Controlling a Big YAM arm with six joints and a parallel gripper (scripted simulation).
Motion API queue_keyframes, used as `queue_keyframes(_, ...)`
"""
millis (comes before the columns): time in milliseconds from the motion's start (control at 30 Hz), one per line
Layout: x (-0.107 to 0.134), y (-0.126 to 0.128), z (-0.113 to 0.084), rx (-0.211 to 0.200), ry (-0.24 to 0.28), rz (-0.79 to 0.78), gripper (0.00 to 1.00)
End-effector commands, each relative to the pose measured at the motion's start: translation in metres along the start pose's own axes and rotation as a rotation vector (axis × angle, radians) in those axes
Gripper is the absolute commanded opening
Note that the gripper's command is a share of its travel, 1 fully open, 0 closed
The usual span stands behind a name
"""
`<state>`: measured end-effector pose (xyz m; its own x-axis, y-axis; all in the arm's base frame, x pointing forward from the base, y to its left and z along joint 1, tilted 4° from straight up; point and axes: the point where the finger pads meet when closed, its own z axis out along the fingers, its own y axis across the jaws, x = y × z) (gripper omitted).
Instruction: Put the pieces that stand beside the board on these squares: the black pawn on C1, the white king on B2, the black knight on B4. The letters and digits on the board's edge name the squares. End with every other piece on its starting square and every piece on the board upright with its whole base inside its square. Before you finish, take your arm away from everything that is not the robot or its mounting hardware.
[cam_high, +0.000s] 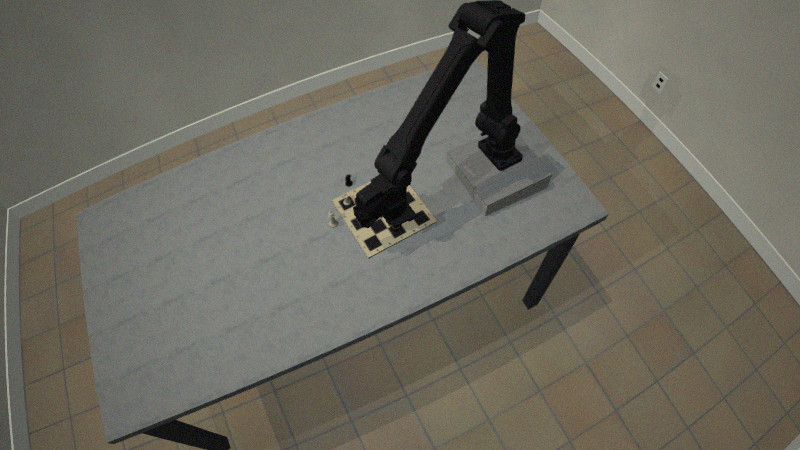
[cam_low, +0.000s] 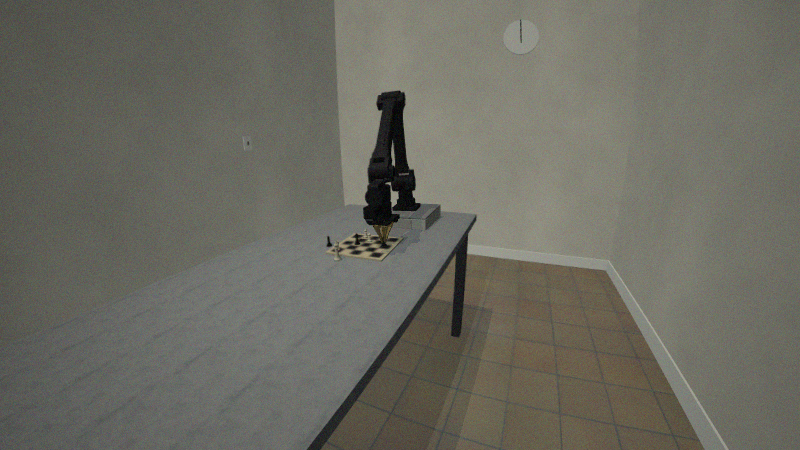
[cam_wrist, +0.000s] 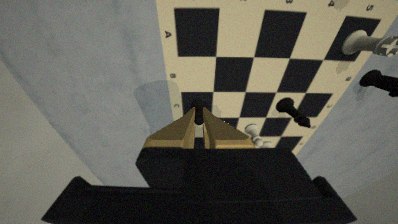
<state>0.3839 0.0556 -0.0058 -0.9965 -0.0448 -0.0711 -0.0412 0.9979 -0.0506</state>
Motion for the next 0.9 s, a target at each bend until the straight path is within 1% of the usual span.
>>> queue_keyframes(0,-0.0154,0.0001,-0.0025,-0.001,-0.017,-0.009,0.0)
queue_keyframes(400,-0.0059,-0.0001,0.0021,0.0,-0.002,-0.012,0.0)
queue_keyframes(867,-0.0055,-0.0001,0.0023,0.0,-0.002,-0.012,0.0)
